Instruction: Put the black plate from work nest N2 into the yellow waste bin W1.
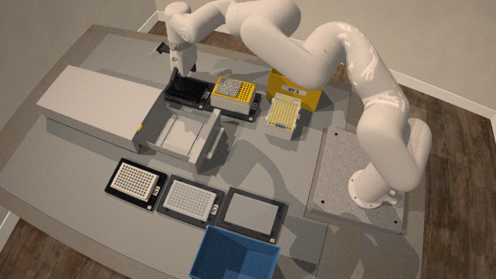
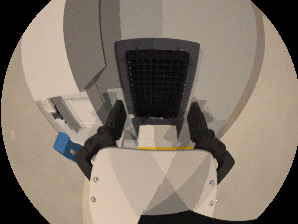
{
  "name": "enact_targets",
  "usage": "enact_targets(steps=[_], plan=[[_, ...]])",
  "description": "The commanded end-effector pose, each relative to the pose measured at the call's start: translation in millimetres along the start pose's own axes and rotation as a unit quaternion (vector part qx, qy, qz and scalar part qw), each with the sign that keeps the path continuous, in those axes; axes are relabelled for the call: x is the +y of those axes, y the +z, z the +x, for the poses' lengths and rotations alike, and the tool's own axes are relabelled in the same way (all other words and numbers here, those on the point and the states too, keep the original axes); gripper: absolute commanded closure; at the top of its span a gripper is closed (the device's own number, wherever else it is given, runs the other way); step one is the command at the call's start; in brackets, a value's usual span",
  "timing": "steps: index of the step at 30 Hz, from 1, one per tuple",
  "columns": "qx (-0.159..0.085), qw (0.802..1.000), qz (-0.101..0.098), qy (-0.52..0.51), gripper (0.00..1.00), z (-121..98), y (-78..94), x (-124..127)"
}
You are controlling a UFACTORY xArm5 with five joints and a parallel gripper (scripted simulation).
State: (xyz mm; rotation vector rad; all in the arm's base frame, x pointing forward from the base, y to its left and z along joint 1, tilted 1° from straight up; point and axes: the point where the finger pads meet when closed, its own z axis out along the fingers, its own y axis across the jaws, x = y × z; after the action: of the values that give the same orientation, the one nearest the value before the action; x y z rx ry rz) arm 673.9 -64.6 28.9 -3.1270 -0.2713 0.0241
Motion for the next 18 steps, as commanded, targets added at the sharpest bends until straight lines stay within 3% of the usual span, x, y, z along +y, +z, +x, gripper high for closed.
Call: enact_targets(steps=[1, 9, 18], plan=[[0.002, 1.000, -0.001, 0.000, 0.00, 1, 3.9, 0], [0.002, 1.000, -0.001, 0.000, 0.00, 1, 17.2, 0], [0.002, 1.000, -0.001, 0.000, 0.00, 1, 17.9, 0]])
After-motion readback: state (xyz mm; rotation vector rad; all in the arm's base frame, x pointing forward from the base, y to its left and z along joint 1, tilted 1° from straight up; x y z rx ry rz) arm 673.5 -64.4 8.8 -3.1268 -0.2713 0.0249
